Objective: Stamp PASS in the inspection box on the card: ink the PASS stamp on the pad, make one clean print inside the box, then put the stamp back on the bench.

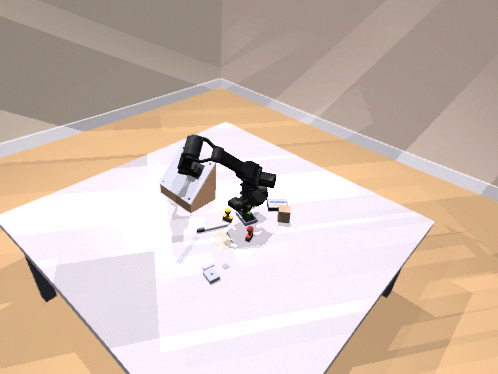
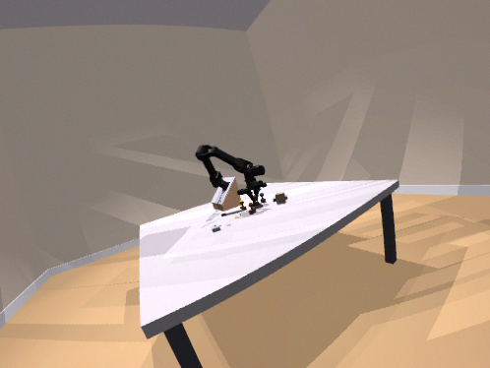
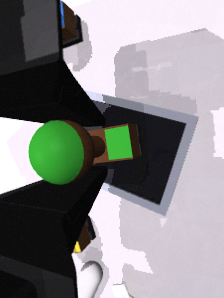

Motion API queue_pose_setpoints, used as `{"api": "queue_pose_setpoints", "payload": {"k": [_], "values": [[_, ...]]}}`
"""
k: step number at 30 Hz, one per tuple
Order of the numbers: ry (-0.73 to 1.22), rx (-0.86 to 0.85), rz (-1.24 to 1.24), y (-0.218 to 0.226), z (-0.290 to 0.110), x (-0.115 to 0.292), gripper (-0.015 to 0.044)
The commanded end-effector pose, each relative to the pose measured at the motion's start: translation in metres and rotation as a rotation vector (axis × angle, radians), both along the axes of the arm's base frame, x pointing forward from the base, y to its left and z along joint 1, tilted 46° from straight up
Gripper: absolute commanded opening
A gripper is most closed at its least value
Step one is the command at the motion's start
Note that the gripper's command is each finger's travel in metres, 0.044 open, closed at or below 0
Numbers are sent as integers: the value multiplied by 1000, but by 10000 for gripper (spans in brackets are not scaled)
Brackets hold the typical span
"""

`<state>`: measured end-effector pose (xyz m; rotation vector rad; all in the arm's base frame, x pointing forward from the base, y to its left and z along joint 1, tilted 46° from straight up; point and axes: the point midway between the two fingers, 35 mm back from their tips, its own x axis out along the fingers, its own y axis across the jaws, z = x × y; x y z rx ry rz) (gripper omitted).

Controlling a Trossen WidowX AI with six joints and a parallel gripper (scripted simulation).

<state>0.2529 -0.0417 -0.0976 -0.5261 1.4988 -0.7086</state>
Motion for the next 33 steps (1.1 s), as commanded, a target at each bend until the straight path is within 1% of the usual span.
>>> {"api": "queue_pose_setpoints", "payload": {"k": [1, 19, 33], "values": [[0, -4, 0, 0, 2, 0, 0], [0, -4, 0, 6, 7, 1, 0], [0, -1, 1, 22, 22, 3, 0]]}}
